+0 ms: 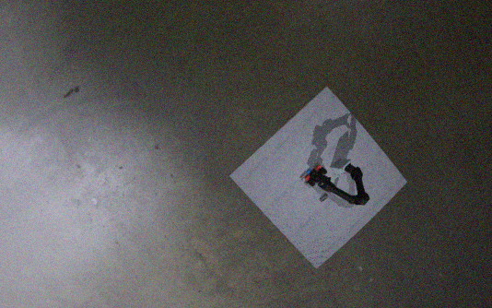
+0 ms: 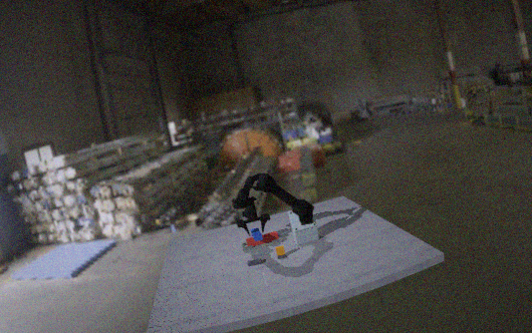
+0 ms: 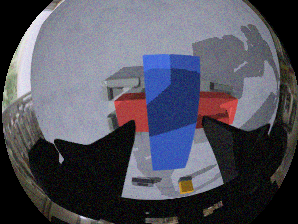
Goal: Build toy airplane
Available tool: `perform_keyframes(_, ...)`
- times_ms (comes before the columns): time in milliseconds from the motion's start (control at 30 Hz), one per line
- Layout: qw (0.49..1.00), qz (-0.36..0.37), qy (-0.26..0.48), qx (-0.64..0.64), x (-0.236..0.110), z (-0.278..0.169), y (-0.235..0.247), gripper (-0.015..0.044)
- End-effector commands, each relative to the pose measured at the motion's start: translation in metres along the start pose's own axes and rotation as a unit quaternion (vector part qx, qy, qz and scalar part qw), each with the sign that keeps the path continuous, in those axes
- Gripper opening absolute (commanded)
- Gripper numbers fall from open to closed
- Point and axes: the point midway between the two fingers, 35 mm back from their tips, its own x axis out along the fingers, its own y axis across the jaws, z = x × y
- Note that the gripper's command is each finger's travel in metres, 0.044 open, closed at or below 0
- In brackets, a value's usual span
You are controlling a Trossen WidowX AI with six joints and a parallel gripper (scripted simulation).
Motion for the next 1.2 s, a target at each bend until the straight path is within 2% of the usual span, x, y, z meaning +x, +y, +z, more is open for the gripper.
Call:
perform_keyframes(0,1.000,0.000,0.000,0.000,0.000,0.000,0.000,0.0440)
perform_keyframes(233,1.000,0.000,-0.001,0.000,-0.003,0.000,0.001,0.0440)
perform_keyframes(433,1.000,-0.001,0.001,0.005,-0.082,0.002,0.000,0.0440)
perform_keyframes(667,1.000,-0.001,0.001,-0.003,-0.085,0.004,-0.001,0.0440)
perform_keyframes(767,0.993,-0.001,0.001,-0.116,-0.084,0.005,-0.001,0.0440)
perform_keyframes(867,0.965,-0.001,0.001,-0.261,-0.083,0.005,-0.001,0.0440)
perform_keyframes(967,0.917,-0.001,0.001,-0.400,-0.083,0.005,0.000,0.0440)
perform_keyframes(1167,0.767,0.000,0.001,-0.642,-0.081,0.005,0.000,0.0440)
